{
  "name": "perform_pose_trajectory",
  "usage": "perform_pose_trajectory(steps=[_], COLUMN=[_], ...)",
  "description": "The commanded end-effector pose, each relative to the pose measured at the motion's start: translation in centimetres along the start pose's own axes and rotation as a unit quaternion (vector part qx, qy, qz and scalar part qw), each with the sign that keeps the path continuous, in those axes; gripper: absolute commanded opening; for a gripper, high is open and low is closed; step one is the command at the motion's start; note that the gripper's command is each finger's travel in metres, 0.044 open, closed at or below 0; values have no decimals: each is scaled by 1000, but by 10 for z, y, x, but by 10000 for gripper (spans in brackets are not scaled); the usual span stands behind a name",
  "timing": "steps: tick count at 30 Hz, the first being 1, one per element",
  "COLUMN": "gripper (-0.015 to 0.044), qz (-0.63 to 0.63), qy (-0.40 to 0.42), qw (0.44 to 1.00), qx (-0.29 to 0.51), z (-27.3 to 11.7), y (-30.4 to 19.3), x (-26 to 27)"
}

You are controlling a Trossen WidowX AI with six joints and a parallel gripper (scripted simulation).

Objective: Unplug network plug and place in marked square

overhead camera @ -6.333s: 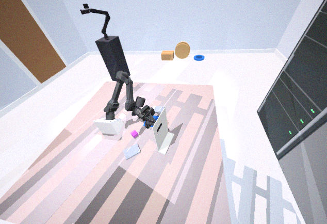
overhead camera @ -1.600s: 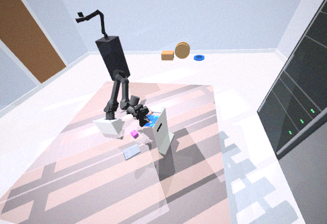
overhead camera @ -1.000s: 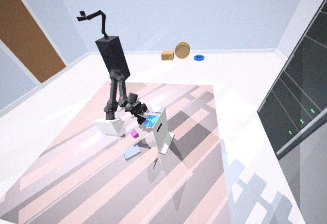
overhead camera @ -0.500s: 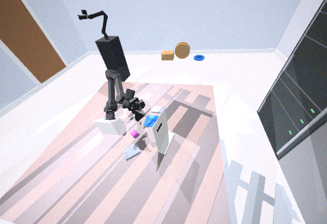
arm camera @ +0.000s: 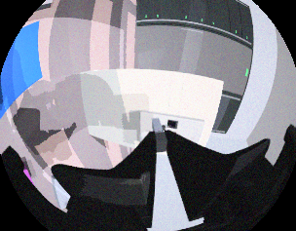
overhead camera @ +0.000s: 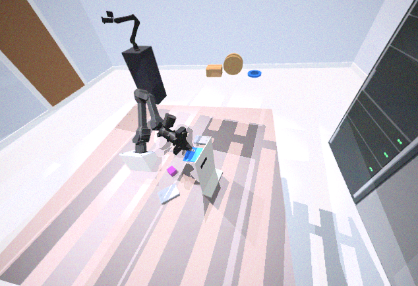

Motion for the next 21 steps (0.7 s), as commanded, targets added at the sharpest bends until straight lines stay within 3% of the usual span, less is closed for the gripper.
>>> perform_pose_trajectory(steps=[1,21], gripper=[0,0], qz=[-30,-130], qy=[47,269], qw=[998,909], qx=[-39,-289], z=[3,-12], y=[11,71], x=[9,61])
Point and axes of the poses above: the point midway between the two fingers, 35 mm back from their tips, its own z axis out along the fingers, its own x axis across the jaws, y = z × x, the point moved 7 cm from there along -z, back along the fingers, and after that the axes turned 3 degrees about -z, right-handed, at the moved point
